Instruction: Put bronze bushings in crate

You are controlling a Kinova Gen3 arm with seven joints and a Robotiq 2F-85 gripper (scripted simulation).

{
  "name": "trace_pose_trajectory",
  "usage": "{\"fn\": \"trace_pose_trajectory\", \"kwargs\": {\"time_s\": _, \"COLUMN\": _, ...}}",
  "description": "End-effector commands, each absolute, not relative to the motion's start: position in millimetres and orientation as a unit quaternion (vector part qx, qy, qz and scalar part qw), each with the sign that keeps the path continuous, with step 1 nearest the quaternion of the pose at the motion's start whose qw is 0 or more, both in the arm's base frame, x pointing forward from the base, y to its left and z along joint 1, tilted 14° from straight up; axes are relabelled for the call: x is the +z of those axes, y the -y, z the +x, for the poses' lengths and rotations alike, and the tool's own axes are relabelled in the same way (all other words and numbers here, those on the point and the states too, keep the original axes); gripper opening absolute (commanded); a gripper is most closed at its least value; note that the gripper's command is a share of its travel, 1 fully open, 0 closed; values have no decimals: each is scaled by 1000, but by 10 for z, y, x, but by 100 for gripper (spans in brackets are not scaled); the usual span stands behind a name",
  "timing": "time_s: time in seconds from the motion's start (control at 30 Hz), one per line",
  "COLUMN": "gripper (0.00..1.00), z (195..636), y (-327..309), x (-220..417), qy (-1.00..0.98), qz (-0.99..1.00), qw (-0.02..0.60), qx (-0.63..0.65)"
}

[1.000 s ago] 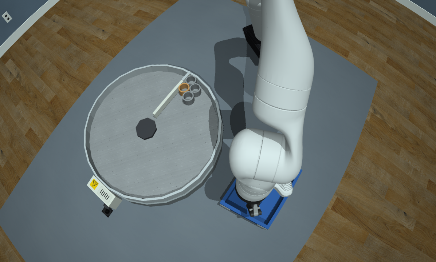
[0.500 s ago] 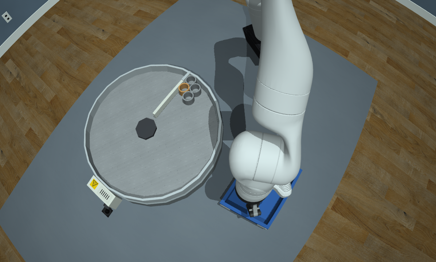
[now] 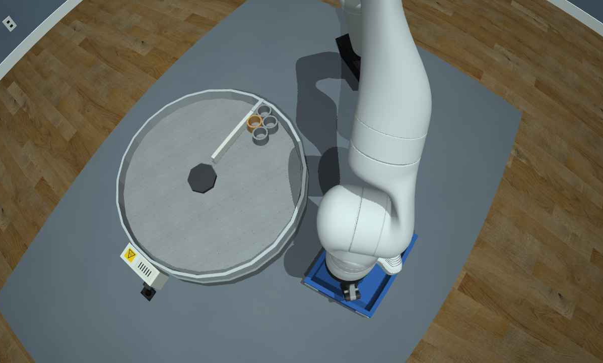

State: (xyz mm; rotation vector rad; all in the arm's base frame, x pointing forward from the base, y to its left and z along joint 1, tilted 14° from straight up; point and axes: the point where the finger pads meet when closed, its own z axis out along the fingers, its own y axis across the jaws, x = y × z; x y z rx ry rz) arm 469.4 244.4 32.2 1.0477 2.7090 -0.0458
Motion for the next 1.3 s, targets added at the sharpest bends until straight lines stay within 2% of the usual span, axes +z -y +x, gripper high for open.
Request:
{"fn": "trace_pose_trajectory", "kwargs": {"time_s": 0.0, "gripper": 0, "z": 4697, "y": -2447, "x": 328, "qy": -926, "qz": 358, "qw": 118, "qx": -15}}
{"fn": "trace_pose_trajectory", "kwargs": {"time_s": 1.27, "gripper": 0, "z": 4734, "y": -2427, "x": 156, "qy": -926, "qz": 358, "qw": 118, "qx": -15}}
